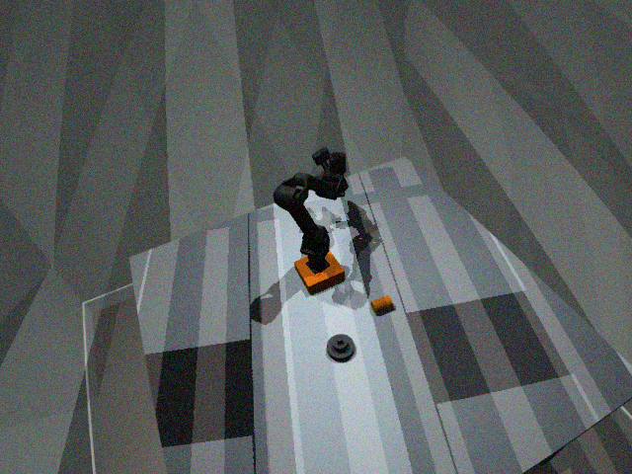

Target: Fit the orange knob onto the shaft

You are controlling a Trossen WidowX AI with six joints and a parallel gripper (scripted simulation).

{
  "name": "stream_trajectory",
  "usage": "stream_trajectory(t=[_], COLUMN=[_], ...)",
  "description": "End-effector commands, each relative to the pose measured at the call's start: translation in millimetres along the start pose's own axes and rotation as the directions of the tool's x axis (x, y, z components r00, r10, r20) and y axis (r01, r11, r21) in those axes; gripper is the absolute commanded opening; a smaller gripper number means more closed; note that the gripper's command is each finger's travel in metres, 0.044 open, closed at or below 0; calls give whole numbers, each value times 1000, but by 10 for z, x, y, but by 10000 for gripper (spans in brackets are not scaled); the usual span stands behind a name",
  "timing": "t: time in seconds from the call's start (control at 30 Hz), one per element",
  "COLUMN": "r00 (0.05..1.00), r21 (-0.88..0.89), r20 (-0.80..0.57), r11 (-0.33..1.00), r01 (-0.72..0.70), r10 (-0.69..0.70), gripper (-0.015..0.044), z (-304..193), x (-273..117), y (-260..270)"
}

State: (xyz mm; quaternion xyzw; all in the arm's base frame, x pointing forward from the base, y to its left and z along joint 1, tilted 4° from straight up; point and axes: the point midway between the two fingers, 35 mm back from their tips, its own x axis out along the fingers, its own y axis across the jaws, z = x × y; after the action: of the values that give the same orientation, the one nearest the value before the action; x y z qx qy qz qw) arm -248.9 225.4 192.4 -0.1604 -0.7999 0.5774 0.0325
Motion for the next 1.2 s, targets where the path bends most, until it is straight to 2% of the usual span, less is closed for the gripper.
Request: stream_trajectory(t=[0.0, 0.13, 0.27, 0.33, 0.47, 0.67, 0.8, 0.93, 1.03, 1.17], r00=[1000, 965, 848, 774, 669, 403, 233, 118, 84, 106], r21=[12, 266, 572, 684, 804, 949, 904, 734, 540, 227], r20=[-9, -169, -307, -353, -380, -314, -174, 18, 179, 388], r11=[1000, 952, 796, 709, 586, 269, 62, -93, -169, -206], r01=[-9, -151, -198, -169, -104, 166, 424, 673, 824, 952], r10=[9, 200, 431, 525, 639, 860, 957, 993, 980, 916], gripper=[426, 440, 440, 440, 440, 440, 440, 440, 440, 440], z=[-28, -561, -1077, -1252, -1413, -1505, -1314, -932, -581, -53], x=[-6, -224, -689, -979, -1376, -2407, -3180, -3888, -4321, -4781], y=[20, 437, 938, 1143, 1398, 1912, 2150, 2254, 2246, 2130])
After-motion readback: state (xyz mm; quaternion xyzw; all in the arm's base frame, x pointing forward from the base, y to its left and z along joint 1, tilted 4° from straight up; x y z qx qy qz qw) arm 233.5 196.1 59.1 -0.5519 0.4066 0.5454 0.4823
